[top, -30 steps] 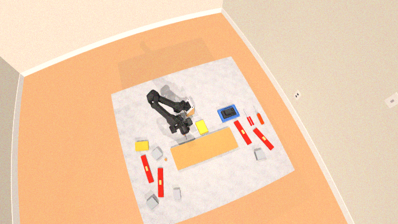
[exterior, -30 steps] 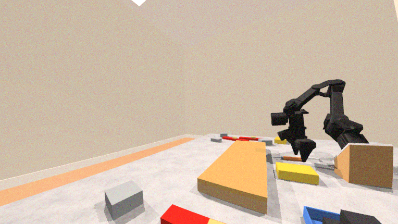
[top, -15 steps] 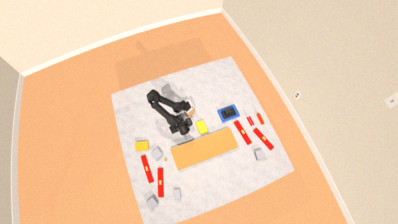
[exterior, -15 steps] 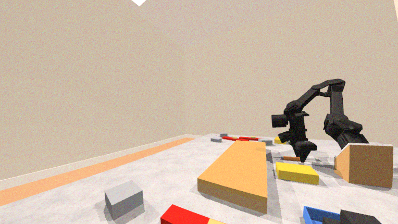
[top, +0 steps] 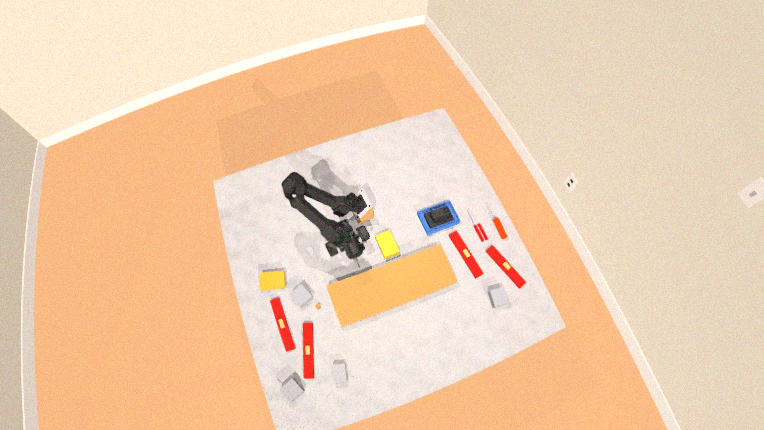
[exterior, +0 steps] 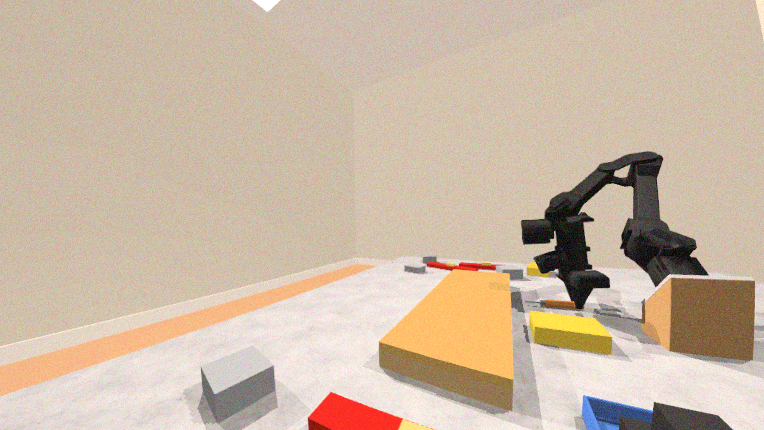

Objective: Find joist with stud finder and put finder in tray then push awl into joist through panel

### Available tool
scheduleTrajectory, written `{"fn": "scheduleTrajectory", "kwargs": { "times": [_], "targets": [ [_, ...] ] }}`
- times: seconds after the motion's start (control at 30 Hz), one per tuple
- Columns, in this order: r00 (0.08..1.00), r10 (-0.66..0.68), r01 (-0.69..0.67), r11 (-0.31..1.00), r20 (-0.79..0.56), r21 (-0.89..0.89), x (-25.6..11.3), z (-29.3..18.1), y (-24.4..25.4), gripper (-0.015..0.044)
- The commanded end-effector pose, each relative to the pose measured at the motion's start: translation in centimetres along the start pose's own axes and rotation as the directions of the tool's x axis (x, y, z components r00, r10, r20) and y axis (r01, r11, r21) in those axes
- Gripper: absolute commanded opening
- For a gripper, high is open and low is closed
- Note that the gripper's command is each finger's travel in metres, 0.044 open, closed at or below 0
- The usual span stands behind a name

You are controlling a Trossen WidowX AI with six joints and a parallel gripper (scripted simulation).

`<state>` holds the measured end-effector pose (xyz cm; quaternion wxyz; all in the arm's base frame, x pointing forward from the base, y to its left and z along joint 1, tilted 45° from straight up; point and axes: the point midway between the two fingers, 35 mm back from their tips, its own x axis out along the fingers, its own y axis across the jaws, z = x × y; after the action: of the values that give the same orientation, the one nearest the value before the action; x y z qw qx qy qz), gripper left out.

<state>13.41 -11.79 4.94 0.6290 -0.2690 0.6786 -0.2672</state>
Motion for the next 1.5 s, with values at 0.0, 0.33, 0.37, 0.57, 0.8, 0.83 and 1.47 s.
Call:
{"fn": "scheduleTrajectory", "kwargs": {
  "times": [0.0, 0.33, 0.37, 0.57, 0.8, 0.83, 1.47],
  "targets": [
    [1.0, 0.008, -0.008, 1.0, 0.008, 0.006, -0.9, 0.3, 0.1, 0.0],
    [1.0, 0.019, -0.02, 1.0, 0.008, 0.004, -4.5, 0.3, 0.3, 0.0],
    [1.0, 0.019, -0.019, 1.0, 0.008, 0.003, -4.9, 0.2, 0.3, 0.0],
    [1.0, 0.01, -0.01, 1.0, 0.004, 0.004, -7.1, -0.2, 0.1, 0.0],
    [0.998, 0.07, -0.07, 0.992, -0.002, 0.106, -7.8, -0.5, 0.6, 0.0],
    [0.995, 0.103, -0.101, 0.983, -0.003, 0.154, -7.8, -0.5, 0.9, 0.0],
    [0.661, 0.687, -0.494, 0.097, 0.3, 0.864, -11.8, 3.6, 4.9, 0.0]
  ]
}}
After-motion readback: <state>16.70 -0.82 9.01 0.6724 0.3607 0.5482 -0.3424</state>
